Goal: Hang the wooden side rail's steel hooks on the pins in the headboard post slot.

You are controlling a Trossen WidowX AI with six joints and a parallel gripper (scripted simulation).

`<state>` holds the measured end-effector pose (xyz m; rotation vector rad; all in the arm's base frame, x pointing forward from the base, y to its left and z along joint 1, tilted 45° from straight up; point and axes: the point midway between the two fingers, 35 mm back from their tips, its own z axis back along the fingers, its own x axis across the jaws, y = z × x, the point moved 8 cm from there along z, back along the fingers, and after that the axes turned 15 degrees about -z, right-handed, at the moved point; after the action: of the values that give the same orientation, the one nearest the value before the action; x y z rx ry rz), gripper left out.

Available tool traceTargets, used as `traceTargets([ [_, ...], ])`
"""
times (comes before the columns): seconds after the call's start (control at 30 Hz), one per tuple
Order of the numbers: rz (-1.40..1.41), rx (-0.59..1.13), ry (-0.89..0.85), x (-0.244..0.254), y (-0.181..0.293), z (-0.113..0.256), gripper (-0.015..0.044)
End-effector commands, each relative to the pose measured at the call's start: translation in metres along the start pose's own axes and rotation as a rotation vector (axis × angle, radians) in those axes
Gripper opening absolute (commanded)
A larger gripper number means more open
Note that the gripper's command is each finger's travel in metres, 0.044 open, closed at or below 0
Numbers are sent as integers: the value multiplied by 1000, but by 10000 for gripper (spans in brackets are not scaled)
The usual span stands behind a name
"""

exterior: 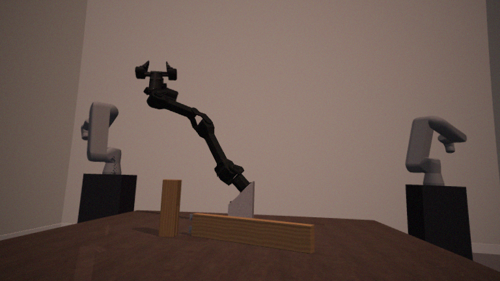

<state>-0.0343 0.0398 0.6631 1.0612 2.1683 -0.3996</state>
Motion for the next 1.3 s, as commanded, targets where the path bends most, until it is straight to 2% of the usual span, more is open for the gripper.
traceTargets([
  [0.0,-5,-2,5,-1,0,1,426],
  [0.03,-18,-6,18,-3,0,2,440],
  [0.33,-261,-107,262,-41,10,36,440],
  [0.77,-701,-398,775,-93,52,133,440],
  [1.0,-839,-537,979,-99,76,180,440],
  [1.27,-987,-777,1303,-86,118,257,440],
])
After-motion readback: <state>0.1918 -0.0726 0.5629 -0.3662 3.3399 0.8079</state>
